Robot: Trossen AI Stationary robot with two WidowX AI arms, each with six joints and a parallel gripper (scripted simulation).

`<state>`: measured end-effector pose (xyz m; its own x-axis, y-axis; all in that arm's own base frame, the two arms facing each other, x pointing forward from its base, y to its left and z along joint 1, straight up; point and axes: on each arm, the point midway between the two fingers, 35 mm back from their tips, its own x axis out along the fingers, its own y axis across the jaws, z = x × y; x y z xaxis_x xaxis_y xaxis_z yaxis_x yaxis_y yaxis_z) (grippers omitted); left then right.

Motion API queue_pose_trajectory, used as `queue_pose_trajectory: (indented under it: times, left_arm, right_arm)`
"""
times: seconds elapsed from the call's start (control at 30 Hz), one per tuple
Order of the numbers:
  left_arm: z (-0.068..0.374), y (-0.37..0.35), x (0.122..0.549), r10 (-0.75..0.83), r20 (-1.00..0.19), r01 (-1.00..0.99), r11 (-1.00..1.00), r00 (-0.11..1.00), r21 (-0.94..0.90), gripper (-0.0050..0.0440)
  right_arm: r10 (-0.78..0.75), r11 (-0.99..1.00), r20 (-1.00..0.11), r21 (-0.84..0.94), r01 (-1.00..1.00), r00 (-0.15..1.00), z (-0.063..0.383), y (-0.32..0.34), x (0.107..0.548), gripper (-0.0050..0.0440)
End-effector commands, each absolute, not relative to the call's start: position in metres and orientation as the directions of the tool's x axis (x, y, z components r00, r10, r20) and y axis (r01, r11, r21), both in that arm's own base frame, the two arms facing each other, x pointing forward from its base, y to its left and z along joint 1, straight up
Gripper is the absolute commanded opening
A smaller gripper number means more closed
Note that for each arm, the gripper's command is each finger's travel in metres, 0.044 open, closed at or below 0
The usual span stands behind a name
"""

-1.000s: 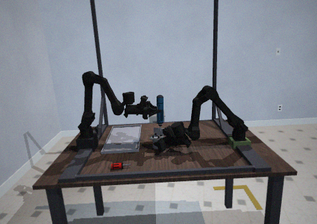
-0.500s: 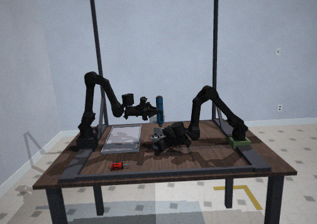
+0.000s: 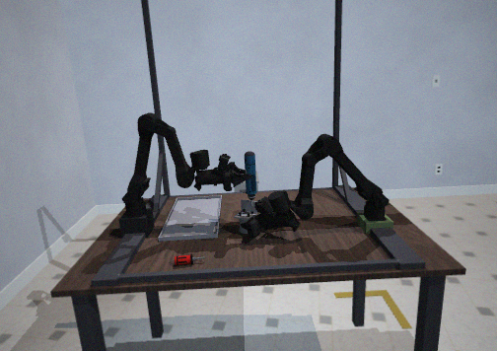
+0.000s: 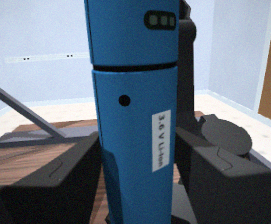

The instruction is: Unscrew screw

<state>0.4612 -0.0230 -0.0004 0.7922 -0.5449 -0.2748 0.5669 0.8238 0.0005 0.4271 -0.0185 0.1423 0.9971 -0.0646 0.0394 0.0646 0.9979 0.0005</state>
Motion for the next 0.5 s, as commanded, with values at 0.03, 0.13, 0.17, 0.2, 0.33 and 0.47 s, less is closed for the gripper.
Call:
queue_pose_trajectory:
  times: [0.03, 0.13, 0.17, 0.2, 0.33, 0.47]
  left_arm:
    - [0.0097, -0.0218, 0.4643, -0.543, -0.257, 0.566, 0.824, 0.799, 0.018, 0.0243]
    - [0.0097, -0.0218, 0.4643, -0.543, -0.257, 0.566, 0.824, 0.799, 0.018, 0.0243]
    - [0.0097, -0.0218, 0.4643, -0.543, -0.257, 0.566, 0.824, 0.799, 0.018, 0.0243]
    - [0.0097, -0.0218, 0.4643, -0.543, -0.257, 0.566, 0.824, 0.799, 0.018, 0.0243]
    - [0.0097, -0.0218, 0.4643, -0.543, -0.257, 0.566, 0.824, 0.799, 0.018, 0.0243]
    - [0.0097, -0.0218, 0.4643, -0.543, -0.257, 0.566, 0.824, 0.799, 0.018, 0.0243]
  right_arm:
    - [-0.065, 0.998, 0.053, -0.001, 0.066, 0.996, 0.1424, -0.0180, 0.4271, 0.0160]
    - [-0.065, 0.998, 0.054, -0.001, 0.065, 0.996, 0.1413, -0.0179, 0.4274, 0.0160]
    - [-0.065, 0.998, 0.052, -0.001, 0.065, 0.997, 0.1396, -0.0179, 0.4269, 0.0160]
    - [-0.065, 0.998, 0.051, -0.001, 0.065, 0.997, 0.1388, -0.0179, 0.4267, 0.0160]
    - [-0.065, 0.998, 0.050, -0.001, 0.065, 0.997, 0.1372, -0.0178, 0.4265, 0.0160]
    - [-0.065, 0.998, 0.049, -0.001, 0.065, 0.997, 0.1367, -0.0178, 0.4265, 0.0160]
